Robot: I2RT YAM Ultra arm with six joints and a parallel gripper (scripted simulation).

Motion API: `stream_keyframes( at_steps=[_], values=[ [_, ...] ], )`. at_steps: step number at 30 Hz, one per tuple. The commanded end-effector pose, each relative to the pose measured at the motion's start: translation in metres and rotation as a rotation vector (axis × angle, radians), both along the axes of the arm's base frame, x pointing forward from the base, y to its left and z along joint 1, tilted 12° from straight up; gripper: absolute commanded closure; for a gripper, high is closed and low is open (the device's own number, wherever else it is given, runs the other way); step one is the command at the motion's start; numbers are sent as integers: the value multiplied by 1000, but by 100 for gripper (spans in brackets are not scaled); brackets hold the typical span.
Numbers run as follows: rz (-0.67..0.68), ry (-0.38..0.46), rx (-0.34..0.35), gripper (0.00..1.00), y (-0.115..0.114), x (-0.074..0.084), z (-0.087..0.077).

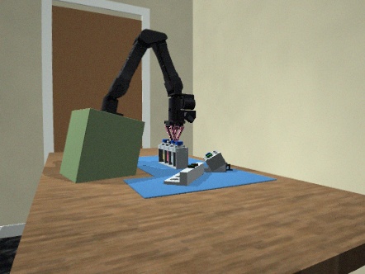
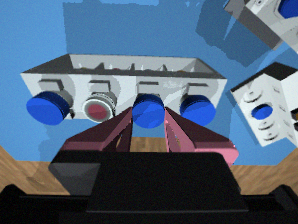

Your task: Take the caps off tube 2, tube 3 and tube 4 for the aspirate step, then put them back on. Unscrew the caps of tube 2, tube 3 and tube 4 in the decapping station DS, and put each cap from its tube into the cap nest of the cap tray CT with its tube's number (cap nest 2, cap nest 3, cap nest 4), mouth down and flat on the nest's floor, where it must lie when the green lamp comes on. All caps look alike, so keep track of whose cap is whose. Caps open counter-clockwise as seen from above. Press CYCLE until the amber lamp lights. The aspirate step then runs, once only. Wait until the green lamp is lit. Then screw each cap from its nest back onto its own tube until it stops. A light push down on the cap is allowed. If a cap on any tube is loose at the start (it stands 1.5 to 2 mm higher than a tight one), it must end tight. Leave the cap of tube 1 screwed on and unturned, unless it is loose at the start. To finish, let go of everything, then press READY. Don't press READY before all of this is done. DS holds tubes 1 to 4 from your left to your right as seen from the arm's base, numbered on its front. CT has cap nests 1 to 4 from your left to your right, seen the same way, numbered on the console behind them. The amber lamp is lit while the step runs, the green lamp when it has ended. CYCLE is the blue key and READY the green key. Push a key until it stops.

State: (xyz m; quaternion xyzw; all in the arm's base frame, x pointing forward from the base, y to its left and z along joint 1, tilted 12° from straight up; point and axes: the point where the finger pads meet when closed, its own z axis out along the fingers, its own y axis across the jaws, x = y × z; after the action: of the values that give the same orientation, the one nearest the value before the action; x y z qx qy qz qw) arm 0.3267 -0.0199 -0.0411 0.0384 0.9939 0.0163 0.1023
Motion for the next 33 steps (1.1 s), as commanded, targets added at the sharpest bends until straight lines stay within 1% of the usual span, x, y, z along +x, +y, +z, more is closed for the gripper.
stream_keyframes(
  at_steps=[1, 7, 15, 17, 21, 25, 30, 31, 32, 33],
  values=[
    [-3, -15, -1, 100, -1, 4, 4],
    [-3, -15, -1, 100, -1, 4, 4],
    [-3, -15, -1, 100, -1, -1, 28],
    [-3, -15, -1, 100, -1, -1, 28],
    [-3, -15, -1, 100, -1, -4, 39],
    [-3, -15, -1, 100, -1, -4, 39],
    [-406, -5, 85, 100, -39, -22, 34],
    [-410, -5, 86, 100, -39, -22, 34],
    [-492, -2, 104, 100, -46, -26, 33],
    [-492, -2, 104, 100, -46, -26, 33]
  ],
)
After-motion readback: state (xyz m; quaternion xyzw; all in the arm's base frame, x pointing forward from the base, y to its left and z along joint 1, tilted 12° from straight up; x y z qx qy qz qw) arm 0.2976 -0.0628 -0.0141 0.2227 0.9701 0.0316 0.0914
